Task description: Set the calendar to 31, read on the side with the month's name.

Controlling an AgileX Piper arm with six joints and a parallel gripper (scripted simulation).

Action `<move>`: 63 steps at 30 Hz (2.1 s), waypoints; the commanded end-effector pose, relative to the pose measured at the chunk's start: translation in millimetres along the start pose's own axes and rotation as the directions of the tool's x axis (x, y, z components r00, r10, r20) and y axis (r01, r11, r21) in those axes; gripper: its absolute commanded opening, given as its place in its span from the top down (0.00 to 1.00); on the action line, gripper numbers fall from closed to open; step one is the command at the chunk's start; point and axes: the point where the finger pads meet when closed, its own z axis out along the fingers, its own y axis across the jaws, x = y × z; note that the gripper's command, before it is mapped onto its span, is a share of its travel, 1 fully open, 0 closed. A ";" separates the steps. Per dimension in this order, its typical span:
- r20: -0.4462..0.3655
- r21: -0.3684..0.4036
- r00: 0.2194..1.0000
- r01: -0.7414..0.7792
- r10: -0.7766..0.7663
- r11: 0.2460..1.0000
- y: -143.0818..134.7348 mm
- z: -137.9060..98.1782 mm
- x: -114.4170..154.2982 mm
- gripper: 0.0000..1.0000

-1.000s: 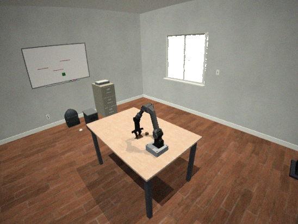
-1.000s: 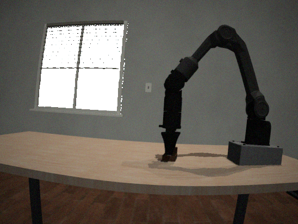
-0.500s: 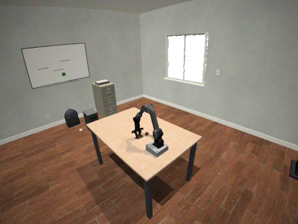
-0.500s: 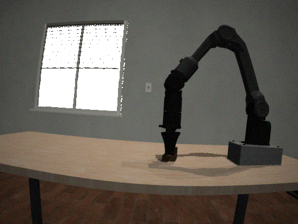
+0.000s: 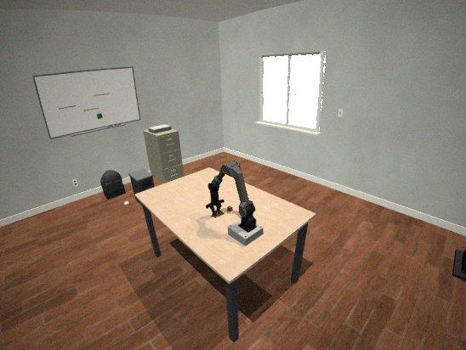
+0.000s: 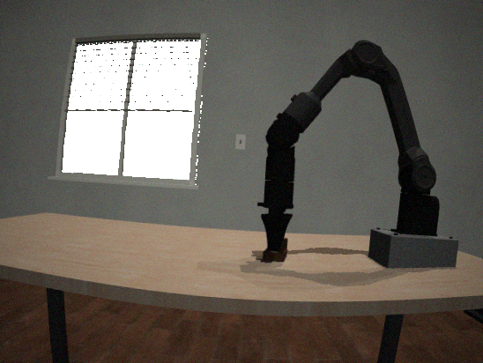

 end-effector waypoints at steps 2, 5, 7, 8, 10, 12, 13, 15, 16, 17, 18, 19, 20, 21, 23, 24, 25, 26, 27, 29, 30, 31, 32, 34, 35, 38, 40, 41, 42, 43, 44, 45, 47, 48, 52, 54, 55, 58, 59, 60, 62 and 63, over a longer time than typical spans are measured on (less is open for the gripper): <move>0.000 0.001 1.000 -0.001 0.001 1.000 -0.6 0.2 0.2 0.50; 0.000 0.001 1.000 -0.001 0.001 1.000 -0.6 0.2 0.2 0.50; 0.000 0.001 1.000 -0.001 0.001 1.000 -0.6 0.2 0.2 0.45; 0.000 0.001 1.000 -0.001 0.001 1.000 -0.6 0.2 0.2 0.45; 0.000 0.001 1.000 -0.001 0.001 1.000 -0.6 0.2 0.2 0.40; 0.000 0.001 1.000 -0.001 0.001 1.000 -0.6 0.2 0.2 0.40; 0.000 0.001 1.000 -0.001 0.001 1.000 -0.6 0.2 0.2 0.40; 0.000 0.001 1.000 -0.001 0.001 1.000 -0.6 0.2 0.2 0.40; 0.000 0.001 1.000 -0.001 0.001 1.000 -0.6 0.2 0.2 0.40; 0.000 0.001 1.000 -0.001 0.001 1.000 -0.6 0.2 0.2 0.40; 0.000 0.001 1.000 -0.001 0.001 1.000 -0.6 0.2 0.2 0.40; 0.000 0.001 1.000 -0.001 0.001 1.000 -0.6 0.2 0.1 0.40; 0.000 0.000 1.000 -0.001 0.001 1.000 -0.6 -0.3 0.1 0.40; 0.000 0.000 1.000 -0.001 0.001 1.000 -0.6 -0.3 0.1 0.40; 0.001 0.000 1.000 -0.001 0.001 1.000 -0.5 -1.3 -0.1 0.40; 0.003 0.000 1.000 -0.001 0.001 1.000 -0.4 -2.9 -0.6 0.40; 0.004 0.000 1.000 -0.001 0.001 1.000 -0.3 -4.6 -1.1 0.40; 0.005 -0.001 1.000 -0.001 0.001 1.000 -0.3 -6.8 -1.3 0.40; 0.005 -0.001 1.000 -0.001 0.001 1.000 -0.3 -9.5 -1.3 0.40; 0.005 -0.001 1.000 -0.001 0.001 1.000 -0.2 -16.5 -1.2 0.40; 0.005 -0.001 1.000 -0.001 0.001 1.000 -0.2 -20.8 -1.2 0.40; 0.005 -0.001 1.000 -0.001 0.001 1.000 -0.2 -25.5 -1.2 0.40; 0.005 -0.001 1.000 -0.001 0.001 1.000 -0.1 -30.6 -1.1 0.40; 0.005 -0.001 1.000 -0.001 0.001 1.000 -0.1 -41.4 -1.1 0.40; 0.005 -0.001 1.000 -0.001 0.001 1.000 -0.1 -47.0 -1.1 0.40; 0.005 -0.001 1.000 -0.001 0.001 1.000 -0.1 -58.1 -1.0 0.40; 0.005 -0.001 1.000 -0.001 0.001 1.000 -0.1 -63.4 -1.0 0.40; 0.005 -0.001 1.000 -0.001 0.001 1.000 -0.1 -68.3 -0.9 0.40; 0.005 -0.001 1.000 -0.001 0.001 1.000 0.0 -72.9 -0.9 0.40; 0.005 -0.001 1.000 -0.001 0.001 1.000 0.0 -77.1 -0.9 0.40; 0.005 -0.001 1.000 -0.001 0.001 1.000 0.0 -80.8 -0.9 0.40; 0.005 -0.001 1.000 -0.001 0.001 1.000 0.0 -83.9 -0.8 0.40; 0.005 -0.001 1.000 -0.001 0.001 1.000 -0.1 -88.4 -0.8 0.40; 0.005 -0.001 1.000 -0.001 0.001 1.000 -0.1 -89.9 -0.8 0.40; 0.001 0.000 1.000 -0.001 0.001 1.000 -0.2 -90.2 -0.1 0.40; 0.001 0.000 1.000 -0.001 0.001 1.000 -0.2 -90.2 -0.1 0.00; 0.001 0.000 1.000 -0.001 0.001 1.000 -0.2 -90.2 -0.1 0.00; 0.001 0.000 1.000 -0.001 0.001 1.000 -0.2 -90.2 -0.1 0.00; 0.001 0.000 1.000 -0.001 0.001 1.000 -0.2 -90.2 -0.1 0.00; 0.001 0.000 1.000 -0.001 0.001 1.000 -0.2 -90.2 -0.1 0.00; 0.001 0.000 1.000 -0.001 0.001 1.000 -0.2 -90.2 -0.1 0.00; 0.001 0.000 1.000 -0.001 0.001 1.000 -0.2 -90.2 -0.1 0.00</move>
